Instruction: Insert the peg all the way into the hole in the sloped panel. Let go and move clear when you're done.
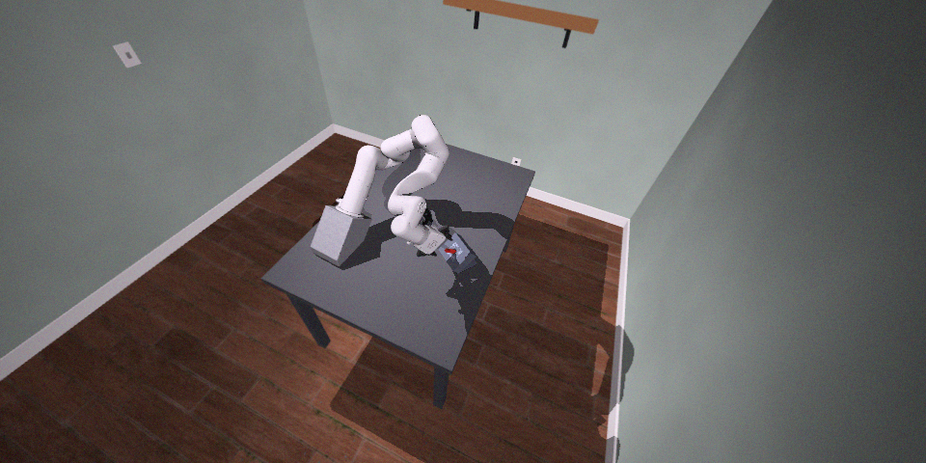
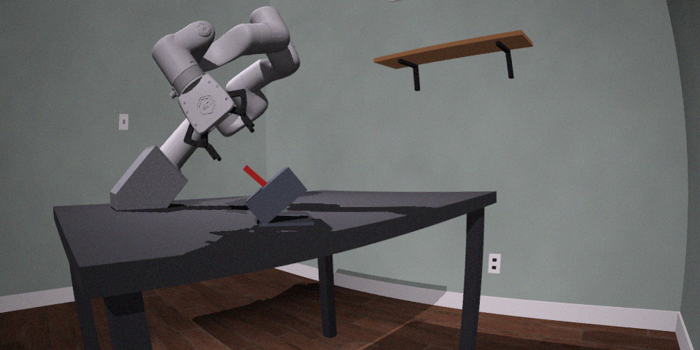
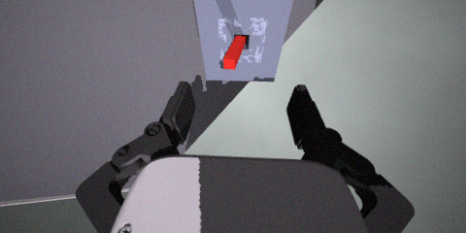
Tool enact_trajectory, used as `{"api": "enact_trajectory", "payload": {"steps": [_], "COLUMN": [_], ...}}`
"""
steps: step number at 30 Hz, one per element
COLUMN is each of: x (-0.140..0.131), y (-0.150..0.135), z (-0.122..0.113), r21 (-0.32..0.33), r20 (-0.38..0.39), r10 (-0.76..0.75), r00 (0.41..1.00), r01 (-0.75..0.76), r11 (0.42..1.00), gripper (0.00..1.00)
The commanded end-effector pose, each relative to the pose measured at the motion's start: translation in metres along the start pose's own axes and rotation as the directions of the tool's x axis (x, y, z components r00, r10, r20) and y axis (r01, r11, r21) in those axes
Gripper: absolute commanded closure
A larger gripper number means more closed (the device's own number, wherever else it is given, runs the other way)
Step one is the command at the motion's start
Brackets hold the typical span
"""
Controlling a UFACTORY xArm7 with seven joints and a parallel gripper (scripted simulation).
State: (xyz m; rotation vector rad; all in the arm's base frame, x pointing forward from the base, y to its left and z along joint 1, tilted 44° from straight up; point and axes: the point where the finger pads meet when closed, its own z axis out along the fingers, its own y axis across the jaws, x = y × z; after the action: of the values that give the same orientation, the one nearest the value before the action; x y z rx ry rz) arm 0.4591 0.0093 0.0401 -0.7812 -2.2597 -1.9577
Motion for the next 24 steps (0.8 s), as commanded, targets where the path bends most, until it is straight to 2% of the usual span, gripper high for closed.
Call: {"api": "enact_trajectory", "payload": {"steps": [1, 8, 24], "x": [0.000, 0.000, 0.000], "y": [0.001, 0.000, 0.000], "z": [-0.021, -0.037, -0.038], "r21": [0.001, 0.002, 0.002], "r20": [0.004, 0.004, 0.004], "r10": [-0.001, 0.000, 0.000], "r00": [1.000, 1.000, 1.000], "r01": [0.001, 0.000, 0.000], "r11": [1.000, 1.000, 1.000], "gripper": [0.00, 0.00, 0.00]}}
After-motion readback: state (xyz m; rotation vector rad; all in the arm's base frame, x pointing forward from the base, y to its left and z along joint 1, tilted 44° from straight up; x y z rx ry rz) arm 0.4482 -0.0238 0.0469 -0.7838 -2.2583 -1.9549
